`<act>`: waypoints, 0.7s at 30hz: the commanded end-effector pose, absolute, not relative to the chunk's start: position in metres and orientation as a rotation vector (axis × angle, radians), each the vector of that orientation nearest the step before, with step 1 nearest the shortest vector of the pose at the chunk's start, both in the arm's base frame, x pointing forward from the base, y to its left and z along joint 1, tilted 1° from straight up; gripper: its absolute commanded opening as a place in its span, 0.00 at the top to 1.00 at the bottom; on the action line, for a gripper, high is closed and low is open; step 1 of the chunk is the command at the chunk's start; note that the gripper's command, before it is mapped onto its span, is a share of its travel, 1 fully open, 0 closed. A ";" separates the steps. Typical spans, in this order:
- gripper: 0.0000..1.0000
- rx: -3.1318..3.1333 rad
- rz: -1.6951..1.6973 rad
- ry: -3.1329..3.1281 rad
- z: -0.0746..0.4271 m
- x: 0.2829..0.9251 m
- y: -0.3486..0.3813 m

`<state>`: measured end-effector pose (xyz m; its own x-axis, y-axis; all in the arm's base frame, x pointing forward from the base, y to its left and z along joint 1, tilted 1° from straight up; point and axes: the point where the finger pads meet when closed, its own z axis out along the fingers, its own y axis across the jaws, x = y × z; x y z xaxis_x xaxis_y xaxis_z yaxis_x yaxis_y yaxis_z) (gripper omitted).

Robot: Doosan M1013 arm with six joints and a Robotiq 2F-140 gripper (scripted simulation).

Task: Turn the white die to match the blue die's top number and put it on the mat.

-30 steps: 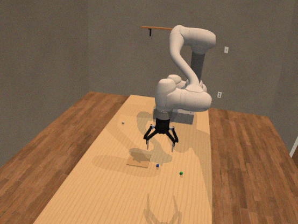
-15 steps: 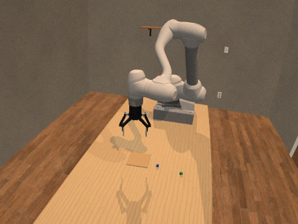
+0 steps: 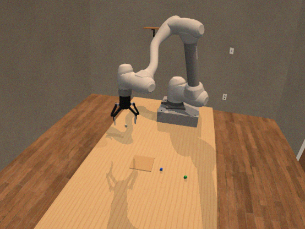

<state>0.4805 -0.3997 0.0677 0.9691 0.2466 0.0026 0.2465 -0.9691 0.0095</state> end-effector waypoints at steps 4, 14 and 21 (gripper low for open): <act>0.00 3.086 0.019 0.555 0.061 0.368 -0.426; 0.00 3.050 0.018 0.719 0.051 0.260 -0.424; 0.00 3.047 0.018 0.731 0.050 0.253 -0.423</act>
<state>0.2531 -0.4231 0.0500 0.8911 0.4538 0.0092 0.4537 -0.8911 0.0102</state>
